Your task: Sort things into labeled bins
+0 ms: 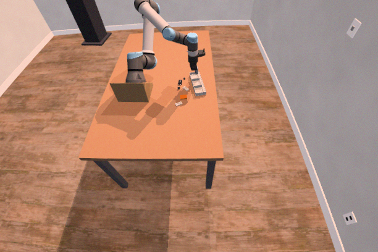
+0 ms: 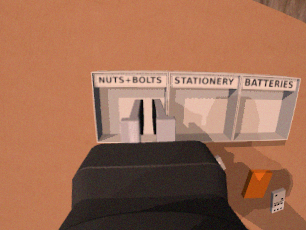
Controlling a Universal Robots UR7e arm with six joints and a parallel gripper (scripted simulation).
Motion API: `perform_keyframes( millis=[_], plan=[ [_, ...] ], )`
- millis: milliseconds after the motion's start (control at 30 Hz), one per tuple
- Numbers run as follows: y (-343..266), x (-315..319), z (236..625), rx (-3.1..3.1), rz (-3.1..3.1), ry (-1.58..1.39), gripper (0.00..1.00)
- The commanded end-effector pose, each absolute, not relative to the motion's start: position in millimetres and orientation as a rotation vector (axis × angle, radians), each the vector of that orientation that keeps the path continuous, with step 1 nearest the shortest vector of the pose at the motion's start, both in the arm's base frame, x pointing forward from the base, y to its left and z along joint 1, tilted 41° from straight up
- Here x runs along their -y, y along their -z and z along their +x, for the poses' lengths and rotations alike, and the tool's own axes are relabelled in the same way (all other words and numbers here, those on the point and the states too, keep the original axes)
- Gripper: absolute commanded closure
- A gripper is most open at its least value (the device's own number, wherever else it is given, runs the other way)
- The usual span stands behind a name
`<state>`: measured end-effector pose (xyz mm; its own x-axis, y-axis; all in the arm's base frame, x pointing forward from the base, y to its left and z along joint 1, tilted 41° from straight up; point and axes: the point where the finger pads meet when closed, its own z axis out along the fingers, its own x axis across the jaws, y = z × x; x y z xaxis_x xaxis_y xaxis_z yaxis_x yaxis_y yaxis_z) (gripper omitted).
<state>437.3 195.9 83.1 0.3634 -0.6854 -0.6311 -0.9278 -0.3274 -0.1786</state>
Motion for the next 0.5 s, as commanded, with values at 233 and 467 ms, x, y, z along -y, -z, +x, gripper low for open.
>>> perform_keyframes(
  millis=[233,467],
  plan=[
    [-99.6,-212.4,429.5,-1.394,-2.112,-0.616,0.69],
    [-93.6,-217.7,428.8,-1.394,-2.112,-0.616,0.69]
  ],
)
